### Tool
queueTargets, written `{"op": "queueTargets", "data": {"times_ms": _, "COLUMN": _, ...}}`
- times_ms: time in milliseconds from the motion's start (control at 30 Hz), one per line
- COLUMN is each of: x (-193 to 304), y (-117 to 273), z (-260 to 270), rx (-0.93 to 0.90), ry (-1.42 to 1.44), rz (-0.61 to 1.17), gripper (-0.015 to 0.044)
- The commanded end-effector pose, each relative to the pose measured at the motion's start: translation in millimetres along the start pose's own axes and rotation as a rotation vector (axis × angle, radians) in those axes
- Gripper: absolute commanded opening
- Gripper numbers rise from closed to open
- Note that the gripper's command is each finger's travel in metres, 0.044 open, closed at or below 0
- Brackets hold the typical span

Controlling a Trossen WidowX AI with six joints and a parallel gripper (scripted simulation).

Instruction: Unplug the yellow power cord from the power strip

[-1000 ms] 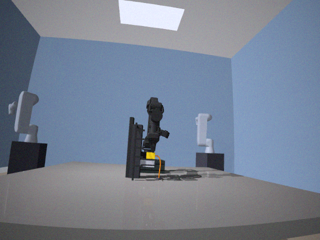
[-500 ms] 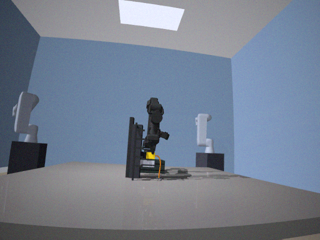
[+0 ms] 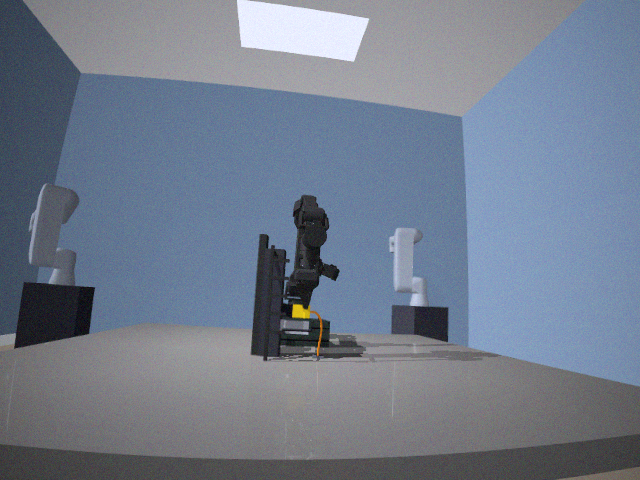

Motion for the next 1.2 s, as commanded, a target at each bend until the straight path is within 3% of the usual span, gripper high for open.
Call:
{"op": "queueTargets", "data": {"times_ms": 0, "x": -10, "y": 1, "z": 1, "rx": -0.001, "ry": 0.007, "rz": -0.018, "gripper": 0.0}}
{"op": "queueTargets", "data": {"times_ms": 700, "x": -43, "y": 3, "z": 7, "rx": -0.003, "ry": 0.009, "rz": -0.018, "gripper": 0.0}}
{"op": "queueTargets", "data": {"times_ms": 1167, "x": -38, "y": 2, "z": 7, "rx": -0.003, "ry": 0.011, "rz": -0.015, "gripper": 0.0368}}
Point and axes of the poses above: the point midway between the two fingers, 35 mm back from their tips, its own y axis back along the fingers, its own z axis across the jaws, x = y × z, the point moved 10 cm from there along y, back along the fingers, and after that the axes turned 9 degrees about -y, right-handed, at the moved point
